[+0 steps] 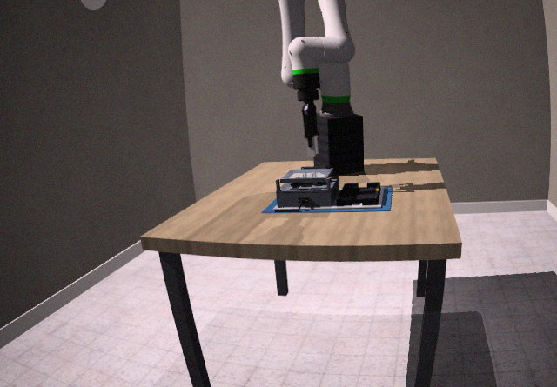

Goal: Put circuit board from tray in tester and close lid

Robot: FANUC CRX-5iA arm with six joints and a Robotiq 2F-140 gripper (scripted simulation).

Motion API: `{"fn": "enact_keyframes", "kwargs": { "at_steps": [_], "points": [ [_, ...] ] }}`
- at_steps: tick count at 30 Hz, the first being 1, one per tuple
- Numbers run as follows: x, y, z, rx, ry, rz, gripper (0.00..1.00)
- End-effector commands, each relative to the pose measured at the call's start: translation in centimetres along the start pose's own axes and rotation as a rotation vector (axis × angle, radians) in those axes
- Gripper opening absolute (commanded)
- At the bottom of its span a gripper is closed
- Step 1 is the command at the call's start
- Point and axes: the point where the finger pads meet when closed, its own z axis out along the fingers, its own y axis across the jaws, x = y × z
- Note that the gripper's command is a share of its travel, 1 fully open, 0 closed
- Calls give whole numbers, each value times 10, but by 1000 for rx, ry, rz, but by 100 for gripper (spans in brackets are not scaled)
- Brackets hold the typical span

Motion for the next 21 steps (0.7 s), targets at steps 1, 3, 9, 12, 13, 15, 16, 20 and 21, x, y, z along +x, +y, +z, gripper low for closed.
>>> {"fn": "enact_keyframes", "kwargs": {
  "at_steps": [1,3,9,12,13,15,16,20,21],
  "points": [
    [0,0,-8,0,0,0,30],
    [0,0,-14,0,0,0,30],
    [0,0,-27,0,0,0,30],
    [0,0,-32,0,0,0,30],
    [0,0,-33,0,0,0,30],
    [0,0,-33,0,0,0,30],
    [0,0,-34,0,0,0,30],
    [0,0,-37,0,0,0,30],
    [0,0,-37,0,0,0,30]
  ]
}}
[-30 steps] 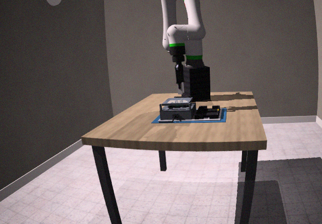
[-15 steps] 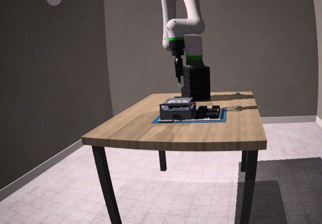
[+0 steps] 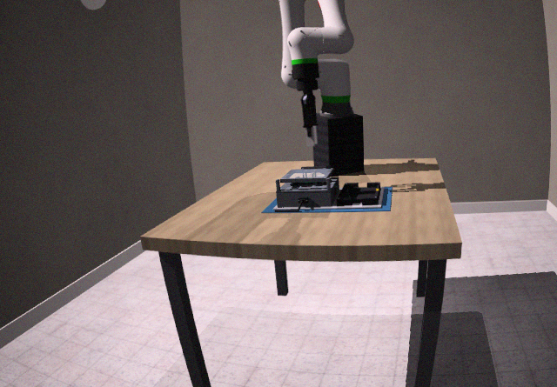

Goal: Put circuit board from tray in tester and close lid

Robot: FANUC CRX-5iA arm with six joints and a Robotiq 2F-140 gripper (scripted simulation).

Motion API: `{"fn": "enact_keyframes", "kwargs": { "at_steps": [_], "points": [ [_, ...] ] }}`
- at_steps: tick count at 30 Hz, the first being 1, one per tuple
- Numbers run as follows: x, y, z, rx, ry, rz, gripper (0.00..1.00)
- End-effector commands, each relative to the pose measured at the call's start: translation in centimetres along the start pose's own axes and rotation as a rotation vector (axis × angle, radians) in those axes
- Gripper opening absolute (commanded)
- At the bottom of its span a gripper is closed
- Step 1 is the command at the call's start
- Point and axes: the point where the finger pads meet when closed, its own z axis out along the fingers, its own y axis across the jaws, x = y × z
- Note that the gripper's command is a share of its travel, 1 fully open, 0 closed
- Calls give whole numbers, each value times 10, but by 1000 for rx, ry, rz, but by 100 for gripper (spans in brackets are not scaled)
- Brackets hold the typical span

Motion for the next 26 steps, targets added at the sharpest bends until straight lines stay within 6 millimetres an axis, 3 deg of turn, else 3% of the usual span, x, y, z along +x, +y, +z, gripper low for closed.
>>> {"fn": "enact_keyframes", "kwargs": {
  "at_steps": [1,4,5,26],
  "points": [
    [0,0,-1,0,0,0,30],
    [0,0,-1,0,0,0,30],
    [0,0,-1,0,0,0,100],
    [0,0,-1,0,0,0,100]
  ]
}}
